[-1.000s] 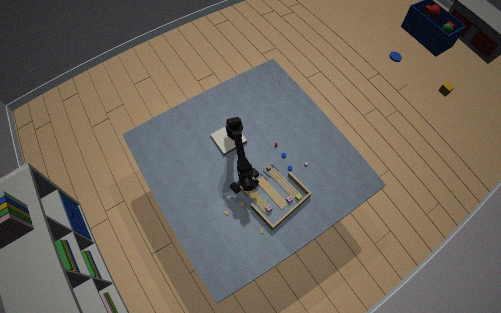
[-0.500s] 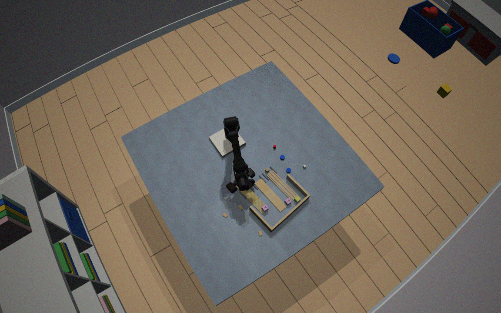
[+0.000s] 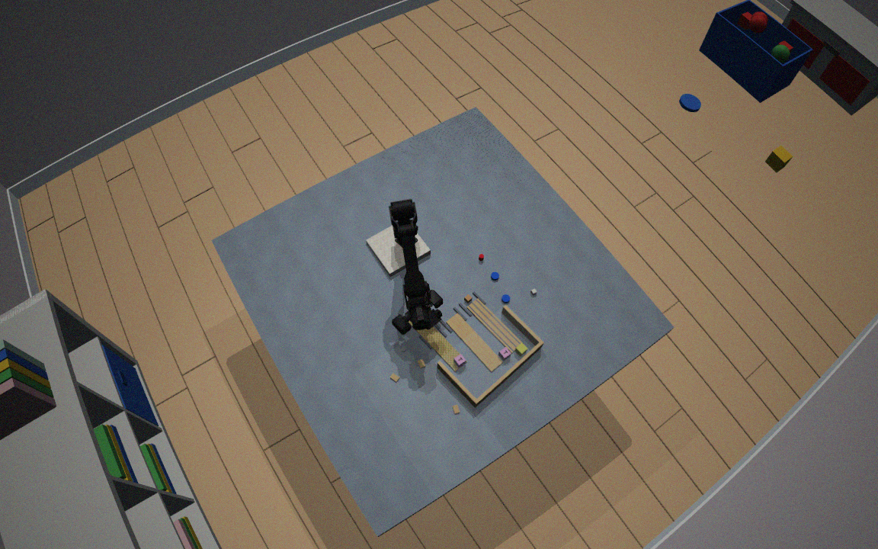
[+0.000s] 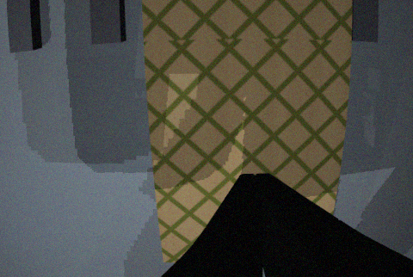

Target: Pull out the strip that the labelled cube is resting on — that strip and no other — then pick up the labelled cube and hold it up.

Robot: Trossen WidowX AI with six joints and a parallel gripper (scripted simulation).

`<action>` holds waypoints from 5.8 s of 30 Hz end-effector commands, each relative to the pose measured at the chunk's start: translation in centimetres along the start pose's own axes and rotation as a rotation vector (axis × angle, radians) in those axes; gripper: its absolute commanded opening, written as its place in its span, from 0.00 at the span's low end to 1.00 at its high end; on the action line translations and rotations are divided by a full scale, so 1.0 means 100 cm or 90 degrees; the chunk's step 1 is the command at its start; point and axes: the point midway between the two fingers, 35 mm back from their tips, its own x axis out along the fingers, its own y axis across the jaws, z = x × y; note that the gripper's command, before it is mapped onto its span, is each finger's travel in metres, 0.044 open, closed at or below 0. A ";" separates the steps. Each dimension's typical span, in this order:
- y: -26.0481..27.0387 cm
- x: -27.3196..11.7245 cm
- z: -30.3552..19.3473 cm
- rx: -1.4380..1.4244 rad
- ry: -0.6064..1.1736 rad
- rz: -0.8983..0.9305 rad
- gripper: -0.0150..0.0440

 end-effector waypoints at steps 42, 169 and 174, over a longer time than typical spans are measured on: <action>0.003 0.006 -0.074 -0.002 0.024 0.008 0.25; 0.008 -0.032 0.126 0.065 0.013 0.008 0.68; 0.008 -0.024 0.126 0.065 0.013 0.008 0.68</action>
